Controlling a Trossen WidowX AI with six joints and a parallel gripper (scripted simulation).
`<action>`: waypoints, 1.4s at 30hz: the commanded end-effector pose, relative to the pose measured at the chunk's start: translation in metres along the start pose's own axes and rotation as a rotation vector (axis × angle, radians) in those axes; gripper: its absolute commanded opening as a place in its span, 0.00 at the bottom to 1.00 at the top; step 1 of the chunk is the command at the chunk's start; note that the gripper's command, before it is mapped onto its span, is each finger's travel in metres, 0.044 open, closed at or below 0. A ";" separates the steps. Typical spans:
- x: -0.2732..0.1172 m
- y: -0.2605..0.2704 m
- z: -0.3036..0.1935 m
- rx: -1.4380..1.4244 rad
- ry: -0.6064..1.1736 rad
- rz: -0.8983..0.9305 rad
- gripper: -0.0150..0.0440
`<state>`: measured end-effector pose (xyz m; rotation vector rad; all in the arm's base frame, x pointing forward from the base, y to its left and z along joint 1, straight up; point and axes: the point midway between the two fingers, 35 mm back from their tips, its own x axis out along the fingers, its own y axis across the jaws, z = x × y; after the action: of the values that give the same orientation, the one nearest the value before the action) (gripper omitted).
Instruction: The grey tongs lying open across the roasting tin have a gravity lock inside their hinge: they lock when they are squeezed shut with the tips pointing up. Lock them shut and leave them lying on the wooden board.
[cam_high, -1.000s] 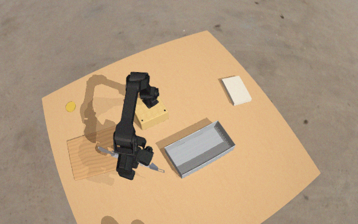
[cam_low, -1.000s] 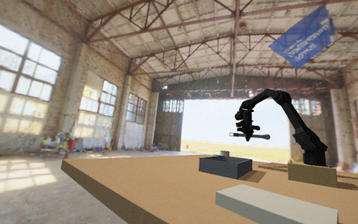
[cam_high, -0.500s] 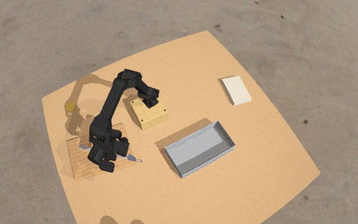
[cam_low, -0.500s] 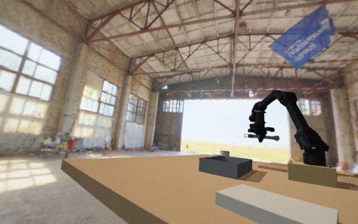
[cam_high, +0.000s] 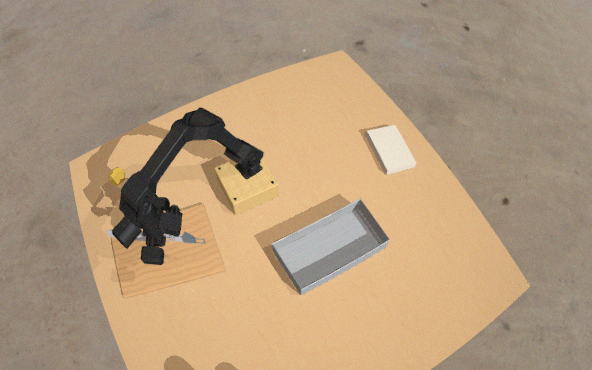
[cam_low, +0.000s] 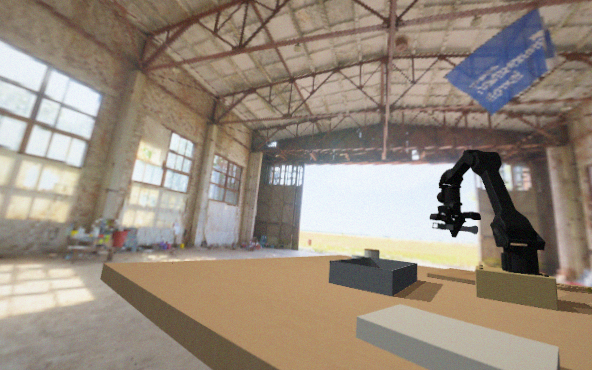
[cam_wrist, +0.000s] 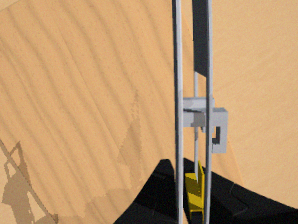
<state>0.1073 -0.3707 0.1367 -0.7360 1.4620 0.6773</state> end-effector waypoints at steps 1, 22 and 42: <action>0.000 0.014 -0.018 -0.038 0.003 -0.001 0.00; 0.005 0.039 -0.052 -0.133 0.071 0.006 0.00; 0.024 0.019 -0.060 -0.231 0.482 0.015 0.00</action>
<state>0.0541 -0.4052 0.1121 -1.0874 1.7960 0.7356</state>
